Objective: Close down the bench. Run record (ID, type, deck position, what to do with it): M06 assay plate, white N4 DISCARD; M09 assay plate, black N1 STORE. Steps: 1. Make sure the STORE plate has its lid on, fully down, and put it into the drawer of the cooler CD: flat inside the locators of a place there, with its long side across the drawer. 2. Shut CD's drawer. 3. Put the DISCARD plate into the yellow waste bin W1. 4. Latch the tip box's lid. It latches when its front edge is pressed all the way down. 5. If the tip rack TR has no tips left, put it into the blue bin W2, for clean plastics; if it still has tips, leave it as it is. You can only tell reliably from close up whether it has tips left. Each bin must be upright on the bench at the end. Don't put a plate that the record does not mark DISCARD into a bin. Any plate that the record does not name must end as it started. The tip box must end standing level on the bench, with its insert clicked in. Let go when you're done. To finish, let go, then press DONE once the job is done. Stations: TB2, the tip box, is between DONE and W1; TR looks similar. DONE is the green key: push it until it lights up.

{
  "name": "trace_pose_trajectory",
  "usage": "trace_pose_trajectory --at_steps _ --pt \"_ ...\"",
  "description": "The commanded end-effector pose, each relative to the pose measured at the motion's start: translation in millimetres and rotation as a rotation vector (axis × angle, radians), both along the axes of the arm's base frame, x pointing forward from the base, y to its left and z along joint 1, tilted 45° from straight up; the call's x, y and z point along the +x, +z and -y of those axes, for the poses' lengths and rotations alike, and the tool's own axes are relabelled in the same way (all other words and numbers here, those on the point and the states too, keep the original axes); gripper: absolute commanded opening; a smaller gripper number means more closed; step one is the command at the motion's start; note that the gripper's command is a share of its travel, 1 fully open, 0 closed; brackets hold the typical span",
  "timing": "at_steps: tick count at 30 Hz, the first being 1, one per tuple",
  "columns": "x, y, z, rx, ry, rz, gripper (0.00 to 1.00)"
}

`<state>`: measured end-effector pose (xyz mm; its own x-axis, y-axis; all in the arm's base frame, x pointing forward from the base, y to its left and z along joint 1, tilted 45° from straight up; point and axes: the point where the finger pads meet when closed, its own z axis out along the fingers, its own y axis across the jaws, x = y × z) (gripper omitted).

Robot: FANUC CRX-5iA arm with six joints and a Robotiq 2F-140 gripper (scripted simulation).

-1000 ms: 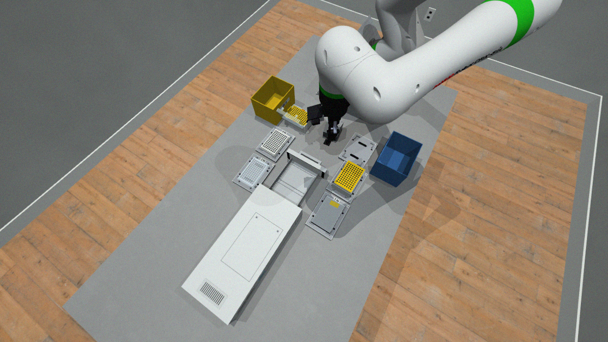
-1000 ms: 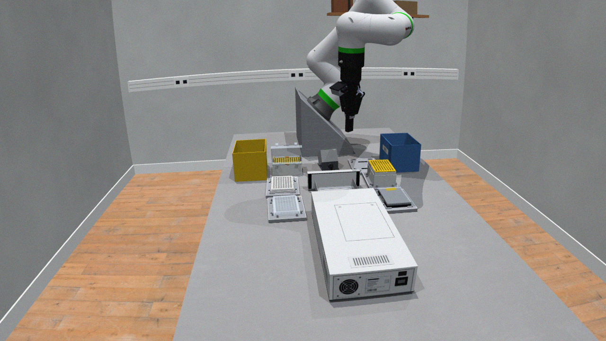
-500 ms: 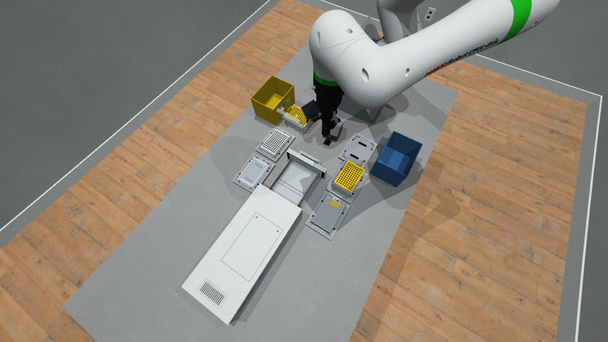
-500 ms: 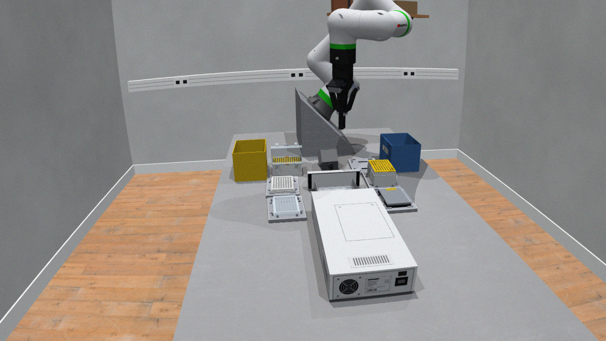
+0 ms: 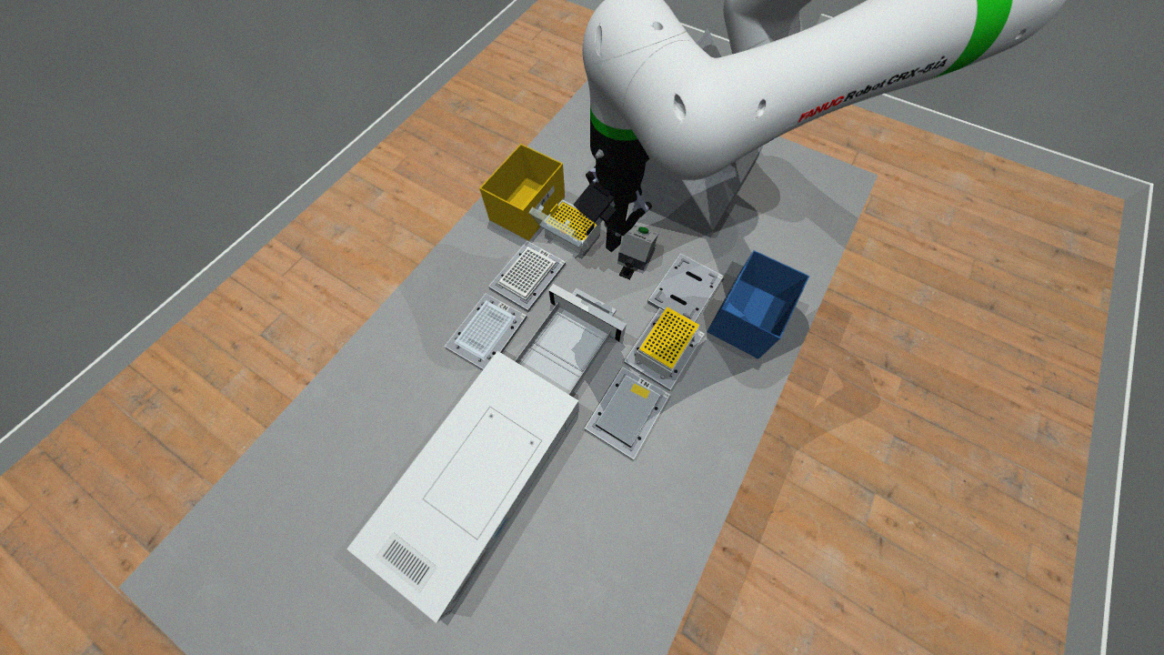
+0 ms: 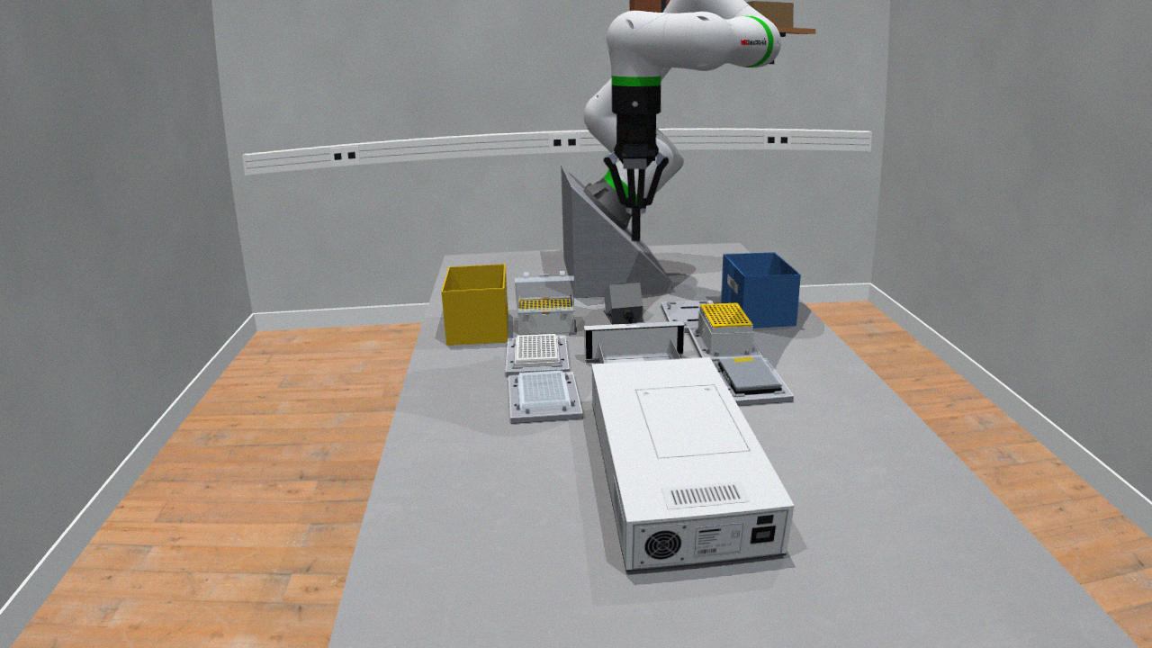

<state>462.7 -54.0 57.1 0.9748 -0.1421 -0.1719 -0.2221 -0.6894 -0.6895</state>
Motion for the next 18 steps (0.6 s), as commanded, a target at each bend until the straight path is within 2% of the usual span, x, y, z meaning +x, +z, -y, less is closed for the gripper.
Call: trace_pose_trajectory --at_steps 1,3,18 --pt "-2.7 -4.6 10.4 0.004 0.09 0.12 0.1" --pt "-3.1 -5.2 11.7 0.004 0.125 0.164 0.1" --pt "-3.1 -5.2 11.8 0.003 0.125 0.164 0.1"
